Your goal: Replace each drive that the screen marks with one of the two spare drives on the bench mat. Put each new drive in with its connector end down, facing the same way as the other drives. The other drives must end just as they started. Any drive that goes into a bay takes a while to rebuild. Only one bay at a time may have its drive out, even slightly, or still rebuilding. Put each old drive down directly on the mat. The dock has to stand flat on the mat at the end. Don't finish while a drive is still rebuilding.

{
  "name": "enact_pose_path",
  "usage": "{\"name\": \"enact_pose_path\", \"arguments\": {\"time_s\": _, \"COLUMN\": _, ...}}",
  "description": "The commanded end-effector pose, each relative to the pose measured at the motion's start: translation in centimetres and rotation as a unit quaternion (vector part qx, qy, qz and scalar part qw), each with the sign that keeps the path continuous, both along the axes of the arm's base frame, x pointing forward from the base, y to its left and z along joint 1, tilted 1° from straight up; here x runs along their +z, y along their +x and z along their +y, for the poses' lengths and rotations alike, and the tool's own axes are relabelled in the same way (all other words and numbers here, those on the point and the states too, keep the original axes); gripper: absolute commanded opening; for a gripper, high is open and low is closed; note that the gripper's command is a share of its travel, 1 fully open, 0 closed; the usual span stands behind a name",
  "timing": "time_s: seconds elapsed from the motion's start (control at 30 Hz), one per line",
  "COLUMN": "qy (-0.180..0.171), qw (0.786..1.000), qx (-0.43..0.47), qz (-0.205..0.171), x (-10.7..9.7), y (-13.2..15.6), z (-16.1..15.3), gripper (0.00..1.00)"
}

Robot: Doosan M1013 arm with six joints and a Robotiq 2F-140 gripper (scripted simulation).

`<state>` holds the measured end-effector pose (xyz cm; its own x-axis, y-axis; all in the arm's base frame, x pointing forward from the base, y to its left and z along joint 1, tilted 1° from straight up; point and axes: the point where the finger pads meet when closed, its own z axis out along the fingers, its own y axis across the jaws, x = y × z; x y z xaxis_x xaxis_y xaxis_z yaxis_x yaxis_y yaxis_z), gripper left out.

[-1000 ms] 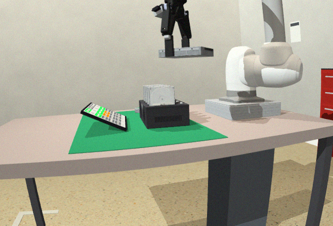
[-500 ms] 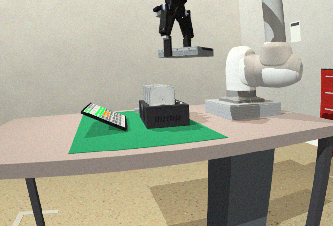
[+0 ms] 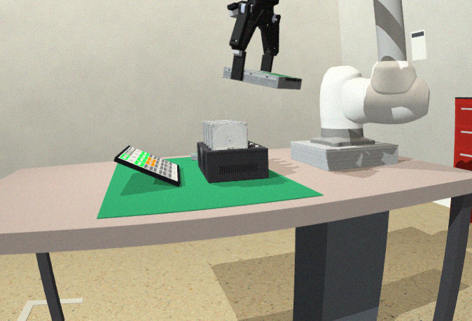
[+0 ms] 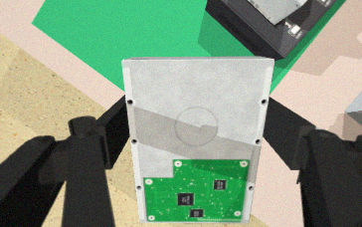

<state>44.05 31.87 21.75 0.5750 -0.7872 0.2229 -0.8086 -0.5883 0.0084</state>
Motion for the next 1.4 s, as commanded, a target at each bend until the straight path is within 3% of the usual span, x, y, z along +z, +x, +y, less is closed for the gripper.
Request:
{"name": "enact_pose_path", "arguments": {"time_s": 0.0, "qy": -0.037, "qw": 0.999, "qx": -0.002, "qz": -0.022, "x": -0.14, "y": -0.12, "z": -0.12, "gripper": 0.10}}
{"name": "enact_pose_path", "arguments": {"time_s": 0.17, "qy": -0.065, "qw": 0.997, "qx": -0.001, "qz": -0.046, "x": -0.02, "y": -0.03, "z": -0.03, "gripper": 0.10}}
{"name": "enact_pose_path", "arguments": {"time_s": 0.57, "qy": -0.081, "qw": 0.995, "qx": -0.001, "qz": -0.056, "x": -0.06, "y": -0.05, "z": -0.06, "gripper": 0.10}}
{"name": "enact_pose_path", "arguments": {"time_s": 0.97, "qy": -0.191, "qw": 0.972, "qx": 0.000, "qz": -0.135, "x": -0.12, "y": -0.05, "z": -0.14, "gripper": 0.10}}
{"name": "enact_pose_path", "arguments": {"time_s": 1.37, "qy": -0.225, "qw": 0.961, "qx": 0.001, "qz": -0.163, "x": 0.01, "y": -0.01, "z": -0.01, "gripper": 0.10}}
